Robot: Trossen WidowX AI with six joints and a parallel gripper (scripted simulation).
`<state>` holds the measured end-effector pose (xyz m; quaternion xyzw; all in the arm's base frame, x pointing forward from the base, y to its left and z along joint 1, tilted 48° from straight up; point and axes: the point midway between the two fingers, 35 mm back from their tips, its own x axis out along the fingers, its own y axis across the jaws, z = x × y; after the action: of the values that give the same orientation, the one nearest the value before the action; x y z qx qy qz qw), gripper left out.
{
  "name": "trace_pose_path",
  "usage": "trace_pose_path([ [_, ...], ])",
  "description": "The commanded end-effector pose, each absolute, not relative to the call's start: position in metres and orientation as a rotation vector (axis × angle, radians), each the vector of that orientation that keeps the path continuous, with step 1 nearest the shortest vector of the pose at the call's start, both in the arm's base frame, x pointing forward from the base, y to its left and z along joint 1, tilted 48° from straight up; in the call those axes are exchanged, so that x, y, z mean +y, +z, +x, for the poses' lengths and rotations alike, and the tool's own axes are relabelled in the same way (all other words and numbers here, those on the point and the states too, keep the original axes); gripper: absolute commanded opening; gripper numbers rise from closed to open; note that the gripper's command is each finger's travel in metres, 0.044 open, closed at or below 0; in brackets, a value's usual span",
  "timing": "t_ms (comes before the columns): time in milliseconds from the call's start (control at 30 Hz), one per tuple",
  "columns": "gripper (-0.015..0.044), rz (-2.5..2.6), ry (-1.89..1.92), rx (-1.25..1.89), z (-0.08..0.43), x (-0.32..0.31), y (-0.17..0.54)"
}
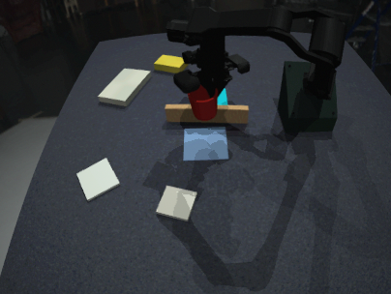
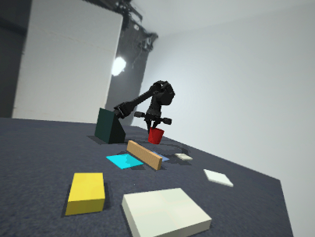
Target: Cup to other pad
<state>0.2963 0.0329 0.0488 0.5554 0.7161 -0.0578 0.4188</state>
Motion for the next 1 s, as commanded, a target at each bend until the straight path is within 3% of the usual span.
trace_pose_path([
  [0,0.0,1.383,-0.148,1.797,0.296,0.025,0.04],
  [967,0.0,1.379,-0.15,1.795,0.29,-0.028,-0.016],
])
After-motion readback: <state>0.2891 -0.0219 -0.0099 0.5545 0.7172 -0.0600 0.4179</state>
